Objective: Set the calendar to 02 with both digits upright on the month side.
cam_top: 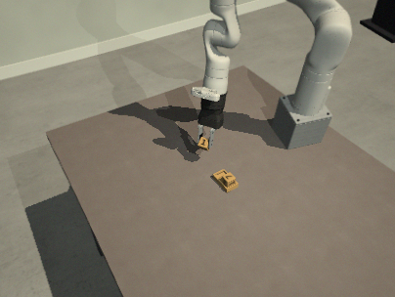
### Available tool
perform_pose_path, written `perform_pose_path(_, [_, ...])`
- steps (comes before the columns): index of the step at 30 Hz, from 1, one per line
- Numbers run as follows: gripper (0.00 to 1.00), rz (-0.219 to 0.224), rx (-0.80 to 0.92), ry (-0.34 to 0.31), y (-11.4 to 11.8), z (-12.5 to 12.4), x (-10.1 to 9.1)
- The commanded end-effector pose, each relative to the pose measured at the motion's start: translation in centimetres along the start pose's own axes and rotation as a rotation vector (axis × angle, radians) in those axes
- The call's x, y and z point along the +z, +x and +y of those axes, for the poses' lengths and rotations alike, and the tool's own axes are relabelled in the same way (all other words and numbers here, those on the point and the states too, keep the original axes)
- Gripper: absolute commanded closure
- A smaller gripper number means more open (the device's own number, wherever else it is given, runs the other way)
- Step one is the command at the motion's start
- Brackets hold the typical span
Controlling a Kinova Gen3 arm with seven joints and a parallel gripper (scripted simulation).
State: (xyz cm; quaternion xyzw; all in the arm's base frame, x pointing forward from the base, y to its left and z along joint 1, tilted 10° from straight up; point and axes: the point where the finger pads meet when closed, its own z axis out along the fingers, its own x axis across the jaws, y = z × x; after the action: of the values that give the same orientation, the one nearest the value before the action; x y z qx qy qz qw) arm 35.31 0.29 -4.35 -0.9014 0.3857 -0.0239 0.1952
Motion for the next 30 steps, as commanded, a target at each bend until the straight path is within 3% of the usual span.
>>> perform_pose_path(1, [0.4, -0.004, -0.002, 0.005, -0.31, -0.07, 0.04])
perform_pose_path(18, [0.4, -0.01, -0.003, 0.02, -0.42, 0.12, 0.14])
perform_pose_path(30, [0.4, -0.027, -0.003, 0.136, -0.75, 0.74, 0.52])
